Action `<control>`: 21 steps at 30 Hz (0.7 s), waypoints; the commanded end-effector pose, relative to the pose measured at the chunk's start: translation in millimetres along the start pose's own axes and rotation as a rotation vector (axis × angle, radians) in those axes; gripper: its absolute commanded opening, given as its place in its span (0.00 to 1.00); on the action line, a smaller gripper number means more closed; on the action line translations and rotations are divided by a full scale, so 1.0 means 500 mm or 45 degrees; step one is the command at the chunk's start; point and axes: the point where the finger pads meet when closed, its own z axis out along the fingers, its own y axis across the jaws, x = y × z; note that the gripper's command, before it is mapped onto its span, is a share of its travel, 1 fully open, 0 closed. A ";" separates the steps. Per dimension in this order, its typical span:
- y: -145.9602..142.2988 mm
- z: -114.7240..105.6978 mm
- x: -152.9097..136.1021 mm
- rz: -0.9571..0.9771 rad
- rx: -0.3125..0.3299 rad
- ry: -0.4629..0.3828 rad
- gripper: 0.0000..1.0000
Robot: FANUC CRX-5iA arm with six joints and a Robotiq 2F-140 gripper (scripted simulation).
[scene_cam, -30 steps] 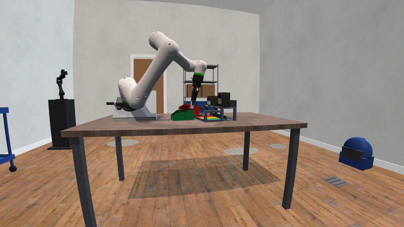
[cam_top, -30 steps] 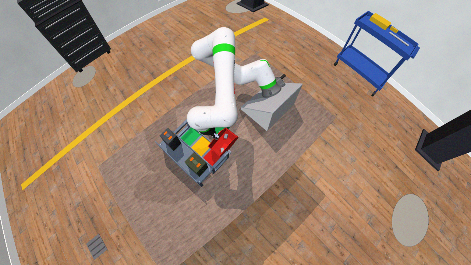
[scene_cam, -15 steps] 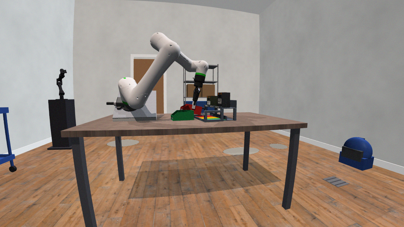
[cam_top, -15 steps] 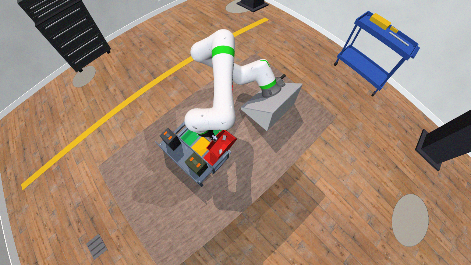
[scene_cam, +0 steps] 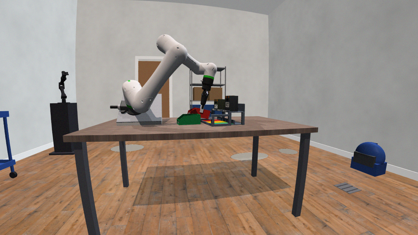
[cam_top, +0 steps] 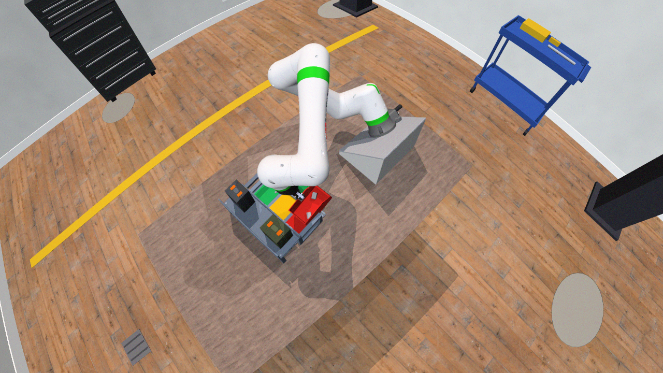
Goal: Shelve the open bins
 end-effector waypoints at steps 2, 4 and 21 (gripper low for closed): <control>0.000 -0.001 0.003 0.000 0.000 0.001 0.00; 0.000 -0.002 0.006 0.000 0.000 0.001 0.00; 0.000 -0.004 0.016 0.000 0.000 0.000 0.00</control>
